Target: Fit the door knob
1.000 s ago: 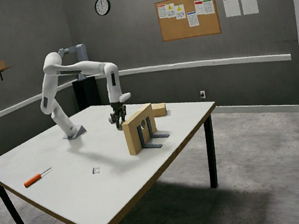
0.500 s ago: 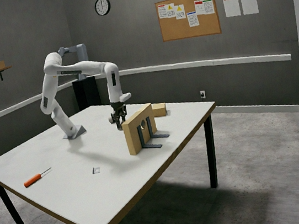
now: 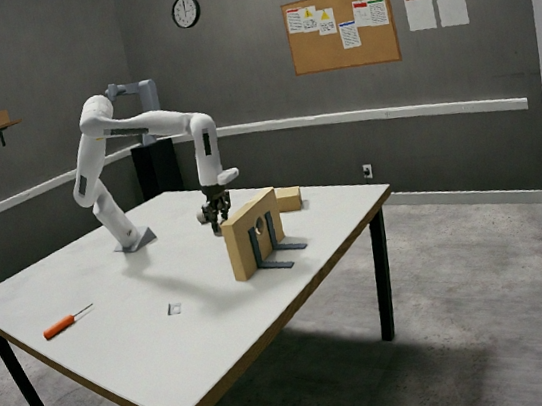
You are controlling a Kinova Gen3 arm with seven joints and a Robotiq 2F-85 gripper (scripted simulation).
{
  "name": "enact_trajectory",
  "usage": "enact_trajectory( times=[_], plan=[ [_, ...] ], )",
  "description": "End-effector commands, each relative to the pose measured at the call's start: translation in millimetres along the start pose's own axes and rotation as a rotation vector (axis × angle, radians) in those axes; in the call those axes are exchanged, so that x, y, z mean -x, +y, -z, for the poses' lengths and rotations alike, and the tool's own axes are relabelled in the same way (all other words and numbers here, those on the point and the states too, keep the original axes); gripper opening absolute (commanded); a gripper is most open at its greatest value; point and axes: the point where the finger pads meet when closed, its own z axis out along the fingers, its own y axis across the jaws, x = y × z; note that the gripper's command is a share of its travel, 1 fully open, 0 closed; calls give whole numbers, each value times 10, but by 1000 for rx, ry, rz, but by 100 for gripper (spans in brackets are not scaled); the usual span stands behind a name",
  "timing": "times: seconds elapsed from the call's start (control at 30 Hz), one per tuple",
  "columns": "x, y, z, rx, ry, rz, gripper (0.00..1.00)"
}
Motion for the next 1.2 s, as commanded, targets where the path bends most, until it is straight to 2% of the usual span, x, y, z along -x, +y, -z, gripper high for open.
enact_trajectory(
  times=[0.0,1.17],
  plan=[
    [-5,-2,11,0,2,0,63],
    [-88,-2,18,0,2,0,63]
  ],
)
